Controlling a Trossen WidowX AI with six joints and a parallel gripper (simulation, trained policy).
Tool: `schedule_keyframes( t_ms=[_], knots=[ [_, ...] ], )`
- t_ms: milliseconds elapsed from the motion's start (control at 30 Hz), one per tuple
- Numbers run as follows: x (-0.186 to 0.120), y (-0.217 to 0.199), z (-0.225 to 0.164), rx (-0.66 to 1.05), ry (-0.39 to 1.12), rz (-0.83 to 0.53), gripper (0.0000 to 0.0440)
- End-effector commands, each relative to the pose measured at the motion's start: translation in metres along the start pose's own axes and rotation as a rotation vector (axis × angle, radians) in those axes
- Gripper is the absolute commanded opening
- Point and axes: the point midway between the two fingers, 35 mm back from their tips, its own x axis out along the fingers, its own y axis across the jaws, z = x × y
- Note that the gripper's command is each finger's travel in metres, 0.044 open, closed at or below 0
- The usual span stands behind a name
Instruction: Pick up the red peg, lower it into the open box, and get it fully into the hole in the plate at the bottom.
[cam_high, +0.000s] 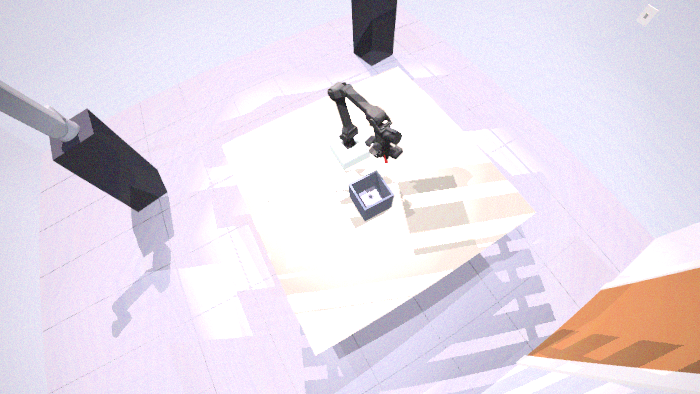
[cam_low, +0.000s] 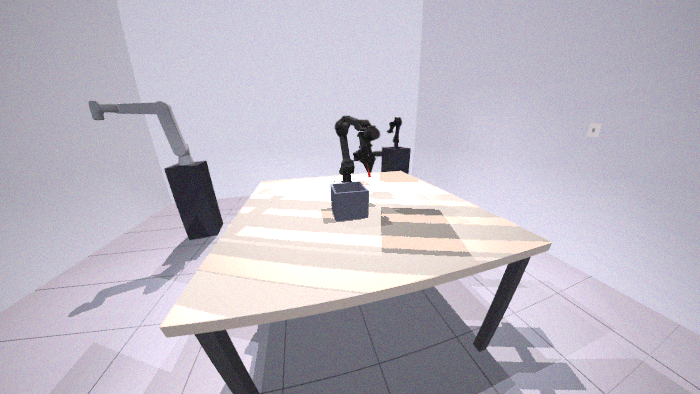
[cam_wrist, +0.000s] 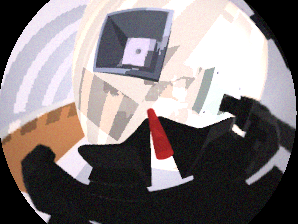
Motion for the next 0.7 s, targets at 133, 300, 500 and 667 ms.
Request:
schedule_keyframes(
  t_ms=[133,300,500,667],
  knots=[
    [-0.002,0.001,0.024,0.003,-0.040,-0.020,0.0000],
    [-0.002,0.001,0.039,0.009,-0.056,-0.034,0.0000],
    [-0.001,0.002,0.055,0.016,-0.068,-0.052,0.0000],
    [0.002,0.003,0.069,0.021,-0.074,-0.066,0.0000]
  ],
)
